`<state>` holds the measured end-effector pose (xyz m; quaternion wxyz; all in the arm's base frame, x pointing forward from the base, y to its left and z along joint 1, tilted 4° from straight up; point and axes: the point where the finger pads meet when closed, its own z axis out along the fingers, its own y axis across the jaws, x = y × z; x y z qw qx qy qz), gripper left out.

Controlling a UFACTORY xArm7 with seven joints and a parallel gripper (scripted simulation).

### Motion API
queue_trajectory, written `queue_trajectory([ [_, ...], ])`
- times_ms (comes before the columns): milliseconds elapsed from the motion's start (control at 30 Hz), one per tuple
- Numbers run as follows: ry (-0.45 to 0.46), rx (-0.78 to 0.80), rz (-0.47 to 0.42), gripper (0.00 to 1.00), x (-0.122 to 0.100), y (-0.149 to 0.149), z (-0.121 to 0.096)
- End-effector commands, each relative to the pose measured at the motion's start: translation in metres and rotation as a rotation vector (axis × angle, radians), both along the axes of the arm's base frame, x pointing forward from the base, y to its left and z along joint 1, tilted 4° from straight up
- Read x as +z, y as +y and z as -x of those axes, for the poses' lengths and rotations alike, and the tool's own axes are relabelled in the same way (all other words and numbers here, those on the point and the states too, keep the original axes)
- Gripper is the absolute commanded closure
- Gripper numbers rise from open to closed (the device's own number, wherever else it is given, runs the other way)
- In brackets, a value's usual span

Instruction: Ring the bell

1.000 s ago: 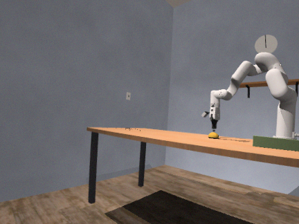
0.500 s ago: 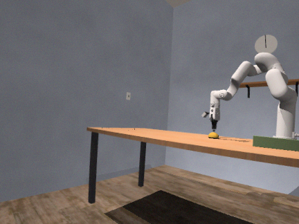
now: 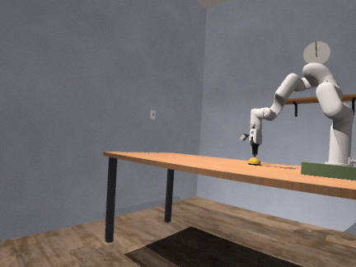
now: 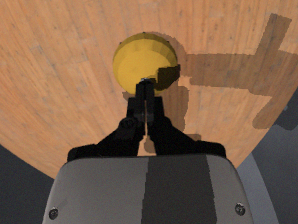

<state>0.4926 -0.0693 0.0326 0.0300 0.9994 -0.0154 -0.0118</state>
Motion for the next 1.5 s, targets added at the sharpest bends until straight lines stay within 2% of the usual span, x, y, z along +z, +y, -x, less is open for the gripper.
queue_trajectory([
  [0,-0.004,0.0,0.001,1.0,-0.0027,-0.0003,-0.0016],
  [1467,-0.004,0.0,0.001,1.0,-0.0075,-0.0006,-0.0015],
])
